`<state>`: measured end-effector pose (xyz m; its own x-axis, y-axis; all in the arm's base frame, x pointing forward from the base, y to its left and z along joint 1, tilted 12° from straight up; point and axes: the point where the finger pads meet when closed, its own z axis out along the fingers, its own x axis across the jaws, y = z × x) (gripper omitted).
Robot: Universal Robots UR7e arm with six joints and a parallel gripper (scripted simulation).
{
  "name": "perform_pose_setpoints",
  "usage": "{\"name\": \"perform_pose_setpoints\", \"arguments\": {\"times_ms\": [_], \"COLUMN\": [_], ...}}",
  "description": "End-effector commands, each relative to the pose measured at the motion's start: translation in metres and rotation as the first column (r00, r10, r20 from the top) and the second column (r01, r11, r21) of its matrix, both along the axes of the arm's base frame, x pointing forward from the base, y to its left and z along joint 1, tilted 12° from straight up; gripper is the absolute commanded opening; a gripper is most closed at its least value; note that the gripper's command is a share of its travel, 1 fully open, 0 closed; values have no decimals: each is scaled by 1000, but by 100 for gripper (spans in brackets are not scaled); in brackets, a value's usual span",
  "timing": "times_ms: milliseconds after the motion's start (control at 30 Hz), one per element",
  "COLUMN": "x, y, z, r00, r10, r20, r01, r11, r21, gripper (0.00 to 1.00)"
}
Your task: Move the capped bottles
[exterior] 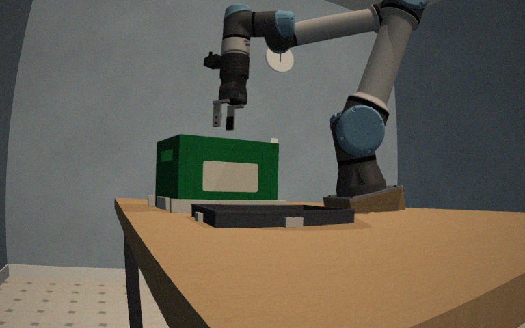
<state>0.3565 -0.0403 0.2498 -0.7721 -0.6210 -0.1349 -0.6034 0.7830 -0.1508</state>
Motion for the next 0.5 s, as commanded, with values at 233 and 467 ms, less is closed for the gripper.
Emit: {"name": "perform_pose_setpoints", "arguments": {"times_ms": [233, 467], "x": [0, 0], "y": [0, 0], "z": [0, 1], "r00": [995, 983], "r10": [96, 183], "r20": [-3, -8], "r01": [-96, -183], "r11": [995, 982], "r21": [-19, -36], "gripper": [100, 100]}}
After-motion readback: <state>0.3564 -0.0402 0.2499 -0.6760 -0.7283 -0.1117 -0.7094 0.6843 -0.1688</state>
